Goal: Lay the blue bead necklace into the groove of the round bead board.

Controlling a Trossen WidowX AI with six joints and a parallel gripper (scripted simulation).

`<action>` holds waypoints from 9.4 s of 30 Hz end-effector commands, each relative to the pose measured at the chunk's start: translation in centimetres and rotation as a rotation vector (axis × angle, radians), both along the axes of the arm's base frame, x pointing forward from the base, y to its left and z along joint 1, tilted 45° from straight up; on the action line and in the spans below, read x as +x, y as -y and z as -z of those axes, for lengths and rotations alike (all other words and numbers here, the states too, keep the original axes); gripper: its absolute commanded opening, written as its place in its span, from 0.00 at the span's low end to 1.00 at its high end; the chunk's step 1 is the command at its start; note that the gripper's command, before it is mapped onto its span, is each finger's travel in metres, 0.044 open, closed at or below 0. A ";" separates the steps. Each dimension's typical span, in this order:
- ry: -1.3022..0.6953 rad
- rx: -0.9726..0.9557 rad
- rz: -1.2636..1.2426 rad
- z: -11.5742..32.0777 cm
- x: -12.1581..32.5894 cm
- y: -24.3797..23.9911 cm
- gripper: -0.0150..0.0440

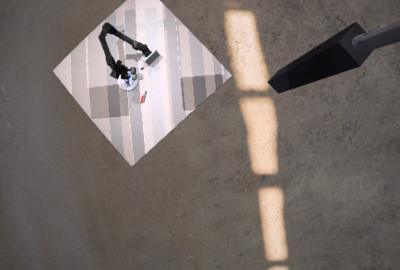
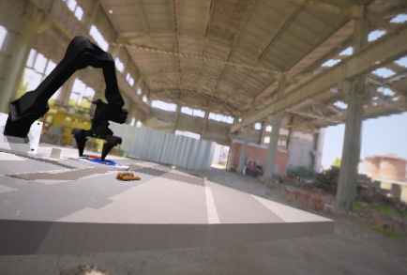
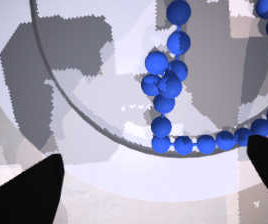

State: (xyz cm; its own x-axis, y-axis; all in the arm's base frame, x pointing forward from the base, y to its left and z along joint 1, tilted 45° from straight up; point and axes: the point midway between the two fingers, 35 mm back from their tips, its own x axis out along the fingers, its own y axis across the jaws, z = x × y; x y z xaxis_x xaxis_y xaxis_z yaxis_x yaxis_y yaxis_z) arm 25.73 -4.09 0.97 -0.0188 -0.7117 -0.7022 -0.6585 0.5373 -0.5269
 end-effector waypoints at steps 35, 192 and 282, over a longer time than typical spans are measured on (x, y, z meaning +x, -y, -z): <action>0.048 0.004 0.049 -1.9 1.1 -2.5 0.69; 0.106 0.003 0.102 -0.2 1.1 -1.5 0.46; 0.107 0.005 0.106 1.7 -0.5 -1.2 0.48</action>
